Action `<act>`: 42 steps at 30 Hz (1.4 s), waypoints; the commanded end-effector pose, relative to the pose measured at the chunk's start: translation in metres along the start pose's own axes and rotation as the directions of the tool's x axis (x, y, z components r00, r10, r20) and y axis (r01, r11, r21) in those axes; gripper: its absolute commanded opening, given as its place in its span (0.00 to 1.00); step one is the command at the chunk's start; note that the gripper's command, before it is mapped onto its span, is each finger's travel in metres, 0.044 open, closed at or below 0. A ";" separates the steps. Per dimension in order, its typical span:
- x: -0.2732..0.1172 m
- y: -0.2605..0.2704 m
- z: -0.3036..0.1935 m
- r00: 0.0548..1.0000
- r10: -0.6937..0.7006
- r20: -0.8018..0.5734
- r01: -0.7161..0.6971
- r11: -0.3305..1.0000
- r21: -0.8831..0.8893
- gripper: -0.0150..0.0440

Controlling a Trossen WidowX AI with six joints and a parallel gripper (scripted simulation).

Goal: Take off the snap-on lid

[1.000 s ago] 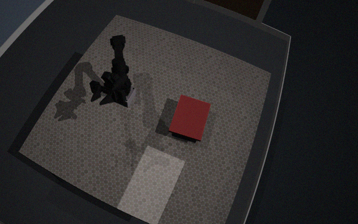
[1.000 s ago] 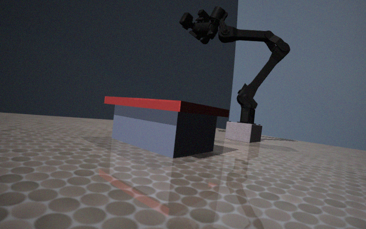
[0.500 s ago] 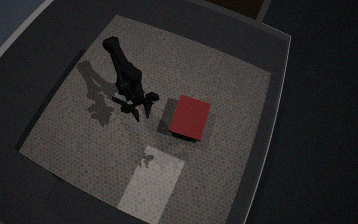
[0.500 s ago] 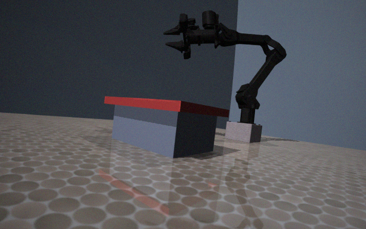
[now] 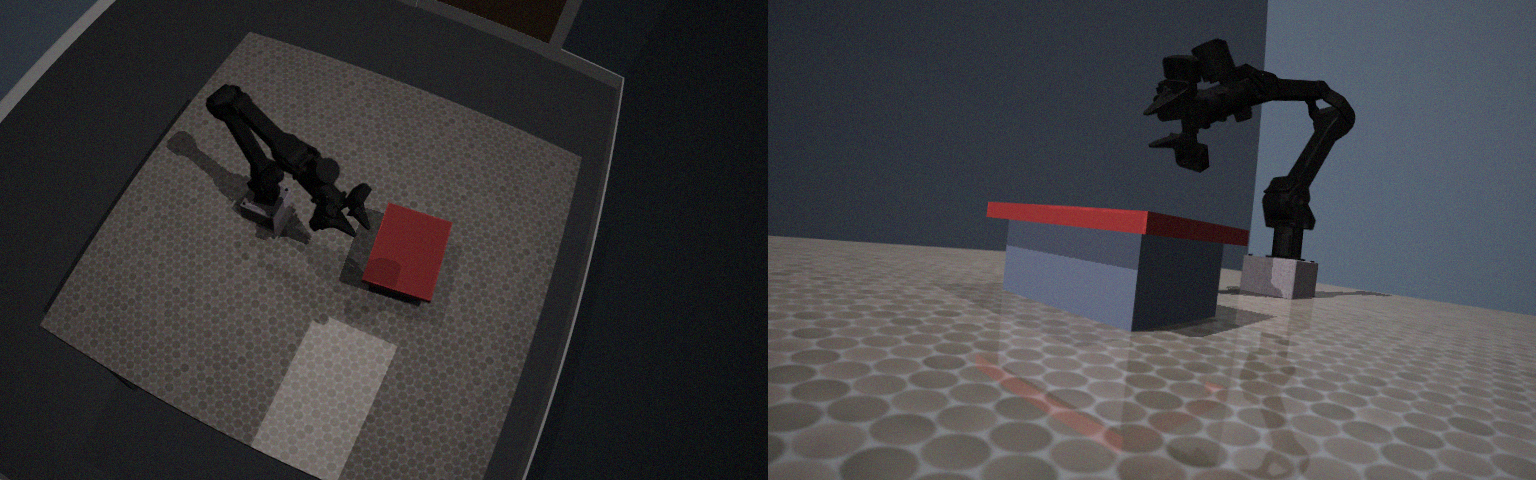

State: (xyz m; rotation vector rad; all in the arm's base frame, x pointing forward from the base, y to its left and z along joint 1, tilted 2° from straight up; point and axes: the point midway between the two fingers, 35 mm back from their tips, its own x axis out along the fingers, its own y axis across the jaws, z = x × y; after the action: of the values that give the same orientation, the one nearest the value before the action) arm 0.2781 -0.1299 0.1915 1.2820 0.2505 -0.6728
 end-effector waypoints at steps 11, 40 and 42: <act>0.000 -0.027 -0.066 0.962 -0.081 -0.260 0.117 0.985 0.126 0.65; 0.050 -0.074 -0.085 0.962 -0.081 -0.260 0.117 0.985 0.125 0.65; 0.053 -0.074 -0.086 0.962 -0.081 -0.260 0.117 0.985 0.125 0.65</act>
State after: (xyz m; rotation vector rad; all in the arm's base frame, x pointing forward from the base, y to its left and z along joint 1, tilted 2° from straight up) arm 0.2883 -0.0749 0.0854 1.4966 0.4822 -0.6068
